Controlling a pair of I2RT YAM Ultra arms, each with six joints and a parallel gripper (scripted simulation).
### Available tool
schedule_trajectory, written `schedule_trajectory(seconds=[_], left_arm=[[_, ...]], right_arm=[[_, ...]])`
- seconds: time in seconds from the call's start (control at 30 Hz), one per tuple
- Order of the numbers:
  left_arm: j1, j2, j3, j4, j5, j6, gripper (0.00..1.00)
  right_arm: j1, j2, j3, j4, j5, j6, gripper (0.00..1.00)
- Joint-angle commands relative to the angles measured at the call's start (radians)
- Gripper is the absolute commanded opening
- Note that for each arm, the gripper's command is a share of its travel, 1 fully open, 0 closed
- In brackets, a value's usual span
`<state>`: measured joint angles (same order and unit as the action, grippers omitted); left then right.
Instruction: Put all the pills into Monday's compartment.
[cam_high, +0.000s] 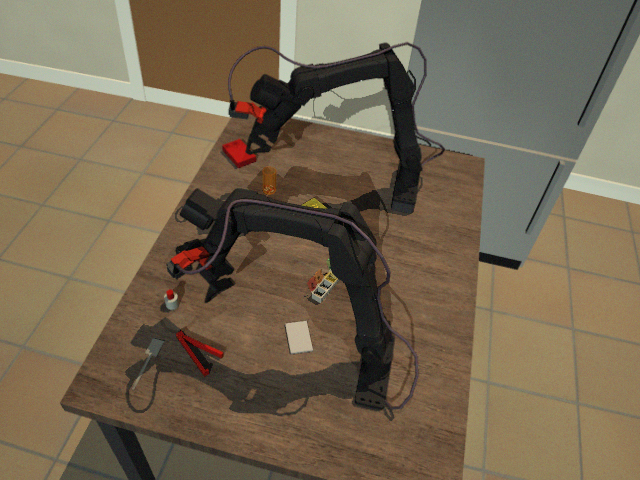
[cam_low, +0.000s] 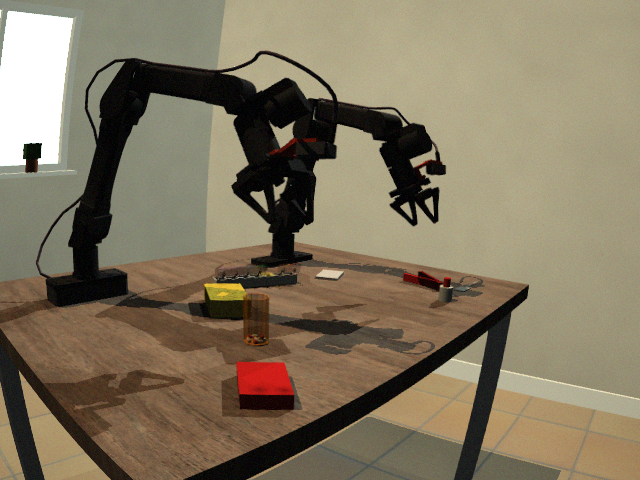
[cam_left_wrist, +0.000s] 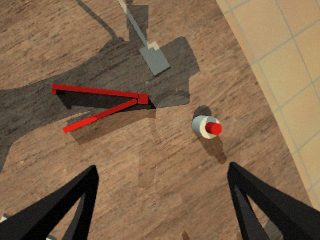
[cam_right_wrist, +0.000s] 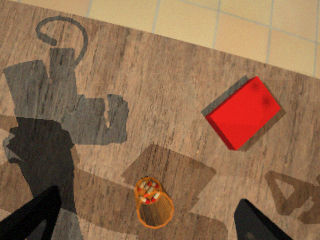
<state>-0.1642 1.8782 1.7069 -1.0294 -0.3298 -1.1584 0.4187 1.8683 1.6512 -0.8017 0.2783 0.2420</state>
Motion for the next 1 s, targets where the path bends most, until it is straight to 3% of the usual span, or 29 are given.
schedule_trajectory(seconds=[0.0,0.97], left_arm=[[-0.018,-0.047,-0.024,0.07,0.019,0.095,1.0],[-0.588,-0.525,-0.528,0.639,0.231,0.85,1.0]], right_arm=[[-0.01,-0.048,-0.02,0.051,-0.025,-0.015,1.0],[-0.088,-0.268,-0.453,0.208,-0.228,-0.104,1.0]])
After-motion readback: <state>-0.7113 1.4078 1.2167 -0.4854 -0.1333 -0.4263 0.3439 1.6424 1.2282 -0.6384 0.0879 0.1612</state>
